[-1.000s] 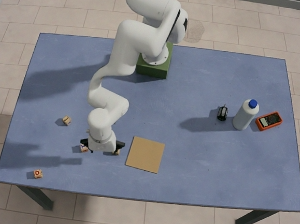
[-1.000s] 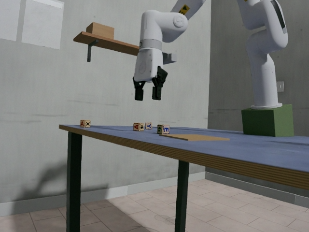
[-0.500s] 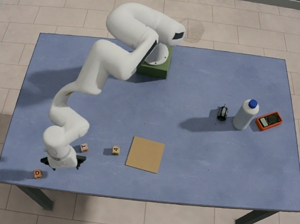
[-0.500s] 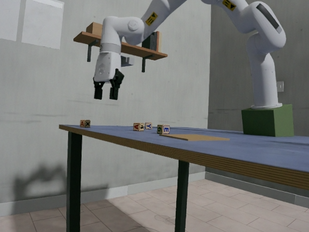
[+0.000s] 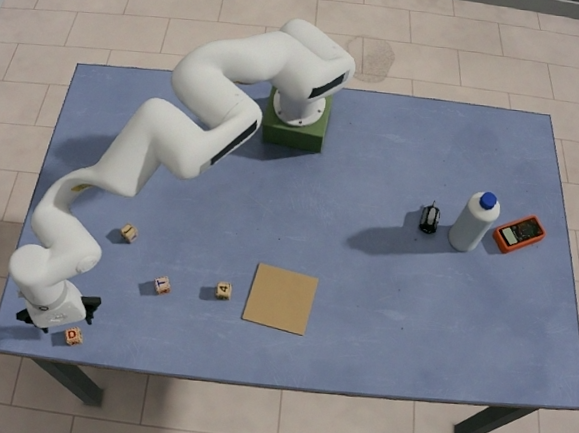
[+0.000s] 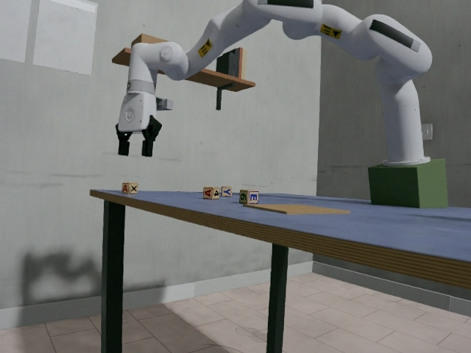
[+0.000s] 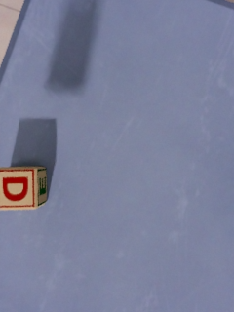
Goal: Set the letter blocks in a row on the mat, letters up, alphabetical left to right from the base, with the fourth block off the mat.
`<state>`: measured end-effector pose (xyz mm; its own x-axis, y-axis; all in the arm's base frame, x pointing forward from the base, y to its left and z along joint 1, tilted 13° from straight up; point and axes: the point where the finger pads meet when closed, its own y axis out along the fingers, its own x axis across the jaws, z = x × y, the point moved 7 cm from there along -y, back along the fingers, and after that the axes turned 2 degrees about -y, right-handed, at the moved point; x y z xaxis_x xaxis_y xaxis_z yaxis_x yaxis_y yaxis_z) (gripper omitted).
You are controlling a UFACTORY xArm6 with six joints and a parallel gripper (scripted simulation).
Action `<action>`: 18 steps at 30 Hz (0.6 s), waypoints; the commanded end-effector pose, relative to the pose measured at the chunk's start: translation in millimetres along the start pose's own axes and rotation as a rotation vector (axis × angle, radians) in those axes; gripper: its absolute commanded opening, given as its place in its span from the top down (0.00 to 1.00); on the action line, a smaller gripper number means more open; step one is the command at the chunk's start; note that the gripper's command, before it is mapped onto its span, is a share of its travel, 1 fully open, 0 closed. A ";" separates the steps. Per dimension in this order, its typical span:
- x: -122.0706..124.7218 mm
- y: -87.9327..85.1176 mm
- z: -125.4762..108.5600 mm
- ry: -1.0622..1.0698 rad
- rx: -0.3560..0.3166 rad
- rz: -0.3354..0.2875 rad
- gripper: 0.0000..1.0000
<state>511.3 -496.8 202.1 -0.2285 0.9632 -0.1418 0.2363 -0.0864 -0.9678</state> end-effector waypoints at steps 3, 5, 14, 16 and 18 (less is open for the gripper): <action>-11.4 -1.8 -2.8 -0.012 0.013 -0.030 0.31; -11.4 -1.8 -2.8 -0.012 0.013 -0.030 0.31; -11.4 -1.8 -2.8 -0.012 0.013 -0.030 0.31; -11.4 -1.8 -2.8 -0.012 0.013 -0.030 0.31; -11.4 -1.8 -2.8 -0.012 0.013 -0.030 0.31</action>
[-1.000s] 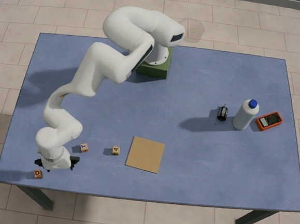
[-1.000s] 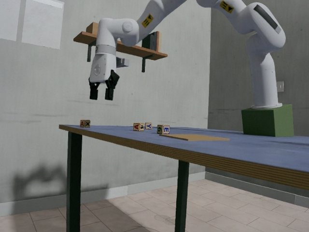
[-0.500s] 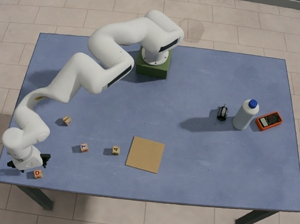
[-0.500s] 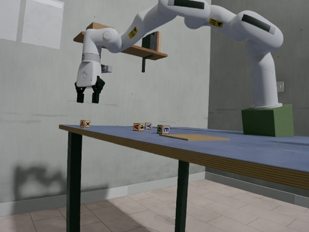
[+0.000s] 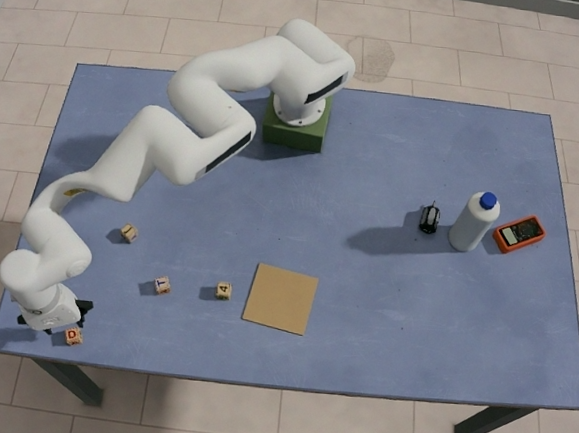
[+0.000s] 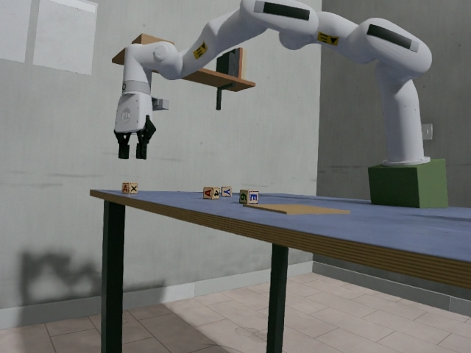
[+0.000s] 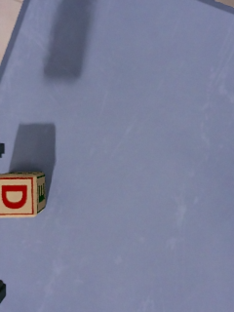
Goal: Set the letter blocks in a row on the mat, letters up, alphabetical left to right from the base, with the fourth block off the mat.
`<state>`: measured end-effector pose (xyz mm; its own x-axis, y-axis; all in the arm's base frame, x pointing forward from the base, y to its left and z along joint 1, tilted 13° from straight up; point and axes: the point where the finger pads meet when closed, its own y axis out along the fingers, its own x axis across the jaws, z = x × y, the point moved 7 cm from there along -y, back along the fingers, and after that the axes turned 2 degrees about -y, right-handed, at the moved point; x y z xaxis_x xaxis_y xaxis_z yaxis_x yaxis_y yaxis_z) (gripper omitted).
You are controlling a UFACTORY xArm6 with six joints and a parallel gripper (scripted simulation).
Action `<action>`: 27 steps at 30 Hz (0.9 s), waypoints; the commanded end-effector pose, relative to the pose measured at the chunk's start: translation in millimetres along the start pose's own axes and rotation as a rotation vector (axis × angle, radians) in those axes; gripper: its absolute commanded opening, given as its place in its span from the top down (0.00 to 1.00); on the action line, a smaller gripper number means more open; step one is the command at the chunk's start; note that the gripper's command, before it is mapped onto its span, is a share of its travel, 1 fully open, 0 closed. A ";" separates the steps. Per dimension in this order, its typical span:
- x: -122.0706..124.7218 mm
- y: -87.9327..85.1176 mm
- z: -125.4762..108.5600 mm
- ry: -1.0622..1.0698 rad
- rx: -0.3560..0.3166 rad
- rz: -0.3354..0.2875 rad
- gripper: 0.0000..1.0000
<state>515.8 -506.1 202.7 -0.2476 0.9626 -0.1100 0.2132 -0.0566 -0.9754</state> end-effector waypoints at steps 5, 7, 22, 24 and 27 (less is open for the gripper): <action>-1.2 -3.2 -0.7 0.000 -0.003 0.005 0.31; -1.2 -3.2 -0.7 0.000 -0.003 0.005 0.31; -1.4 -0.6 -0.8 0.000 -0.003 0.005 0.31; -1.4 0.8 -0.8 0.000 -0.003 0.005 0.31; -1.5 3.7 -0.9 0.000 -0.003 0.005 0.31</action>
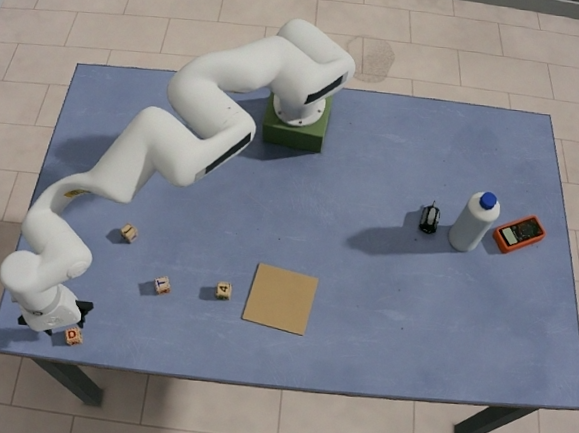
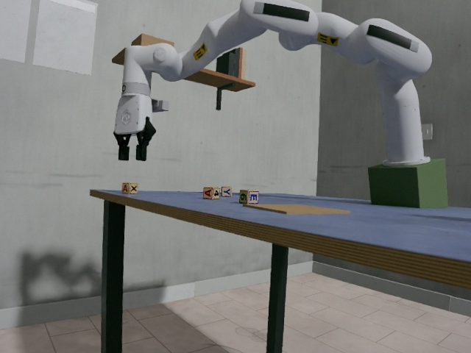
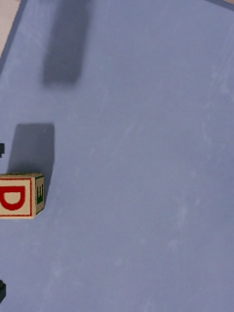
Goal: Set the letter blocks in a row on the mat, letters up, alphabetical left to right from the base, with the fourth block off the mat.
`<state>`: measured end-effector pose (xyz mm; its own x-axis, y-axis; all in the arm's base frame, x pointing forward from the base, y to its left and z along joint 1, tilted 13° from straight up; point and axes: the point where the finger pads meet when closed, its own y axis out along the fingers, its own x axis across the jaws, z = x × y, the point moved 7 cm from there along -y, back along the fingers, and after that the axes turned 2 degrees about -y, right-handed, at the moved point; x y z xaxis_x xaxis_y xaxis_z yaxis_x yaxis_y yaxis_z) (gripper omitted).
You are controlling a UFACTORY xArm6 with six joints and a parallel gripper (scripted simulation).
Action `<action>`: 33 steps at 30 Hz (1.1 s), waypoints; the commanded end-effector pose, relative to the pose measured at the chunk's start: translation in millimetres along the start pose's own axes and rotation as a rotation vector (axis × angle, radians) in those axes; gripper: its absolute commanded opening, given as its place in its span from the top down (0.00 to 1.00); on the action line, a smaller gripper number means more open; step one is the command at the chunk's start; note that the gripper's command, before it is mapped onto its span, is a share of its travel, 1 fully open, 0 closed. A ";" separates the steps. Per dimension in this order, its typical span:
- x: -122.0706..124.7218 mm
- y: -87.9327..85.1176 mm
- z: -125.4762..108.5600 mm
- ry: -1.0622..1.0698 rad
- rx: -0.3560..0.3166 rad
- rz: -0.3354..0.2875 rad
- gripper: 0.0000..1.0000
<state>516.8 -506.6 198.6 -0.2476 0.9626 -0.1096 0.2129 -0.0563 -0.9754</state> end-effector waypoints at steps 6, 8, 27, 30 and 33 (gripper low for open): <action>-1.6 7.6 -1.1 0.000 -0.003 0.005 0.31; -1.6 7.6 -1.1 0.000 -0.003 0.005 0.31; -2.7 33.8 -1.7 0.000 -0.003 0.005 0.31; -2.8 37.2 -1.7 0.000 -0.003 0.005 0.31; -2.9 40.0 -1.8 0.000 -0.003 0.005 0.31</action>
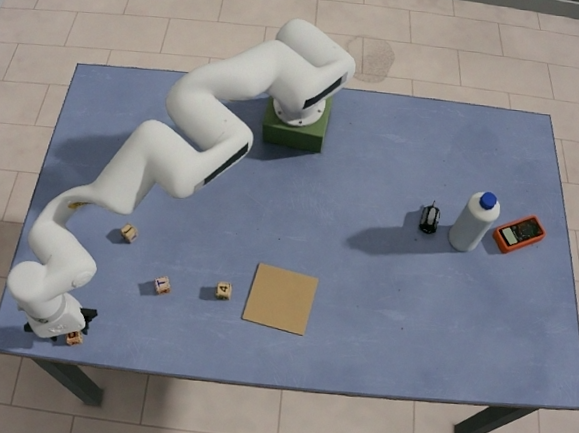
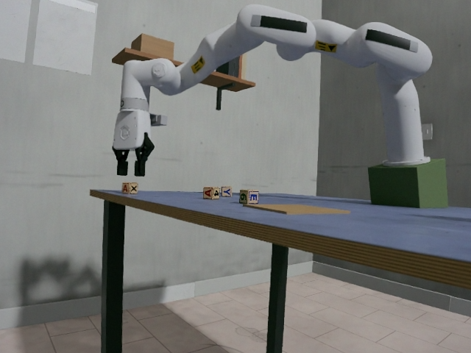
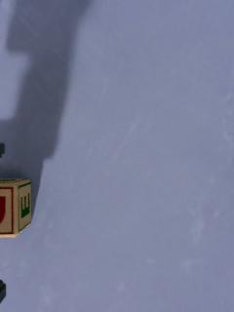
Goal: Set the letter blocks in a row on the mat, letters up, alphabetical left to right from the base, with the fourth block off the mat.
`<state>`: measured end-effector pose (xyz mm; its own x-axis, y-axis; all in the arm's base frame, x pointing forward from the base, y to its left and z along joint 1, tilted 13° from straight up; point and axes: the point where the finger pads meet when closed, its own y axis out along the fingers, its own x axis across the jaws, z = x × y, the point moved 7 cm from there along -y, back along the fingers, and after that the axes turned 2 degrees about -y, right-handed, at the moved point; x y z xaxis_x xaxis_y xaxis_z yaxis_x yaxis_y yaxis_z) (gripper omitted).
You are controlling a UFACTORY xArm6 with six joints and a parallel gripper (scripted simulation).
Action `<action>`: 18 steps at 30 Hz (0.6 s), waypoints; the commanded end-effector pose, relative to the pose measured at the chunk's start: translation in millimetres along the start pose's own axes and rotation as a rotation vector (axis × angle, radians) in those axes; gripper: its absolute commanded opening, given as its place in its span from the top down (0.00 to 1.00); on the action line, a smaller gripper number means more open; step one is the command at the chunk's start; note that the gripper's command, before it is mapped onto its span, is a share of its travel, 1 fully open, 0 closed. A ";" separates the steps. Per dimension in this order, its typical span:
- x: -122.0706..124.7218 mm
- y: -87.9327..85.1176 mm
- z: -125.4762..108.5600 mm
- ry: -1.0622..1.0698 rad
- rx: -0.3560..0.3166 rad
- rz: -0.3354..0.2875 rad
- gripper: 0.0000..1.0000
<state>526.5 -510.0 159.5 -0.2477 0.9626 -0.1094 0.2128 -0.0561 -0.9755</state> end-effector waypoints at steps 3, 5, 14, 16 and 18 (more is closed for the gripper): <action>-1.6 1.6 -1.1 0.000 -0.003 0.005 0.31; -1.6 2.6 -1.1 0.000 -0.003 0.005 0.31; -1.7 4.2 -1.1 0.000 -0.003 0.005 0.31; -1.7 4.2 -1.1 0.000 -0.003 0.005 0.31; -1.7 4.2 -1.1 0.000 -0.003 0.005 0.31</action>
<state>528.3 -510.7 152.2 -0.2477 0.9627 -0.1093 0.2127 -0.0560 -0.9755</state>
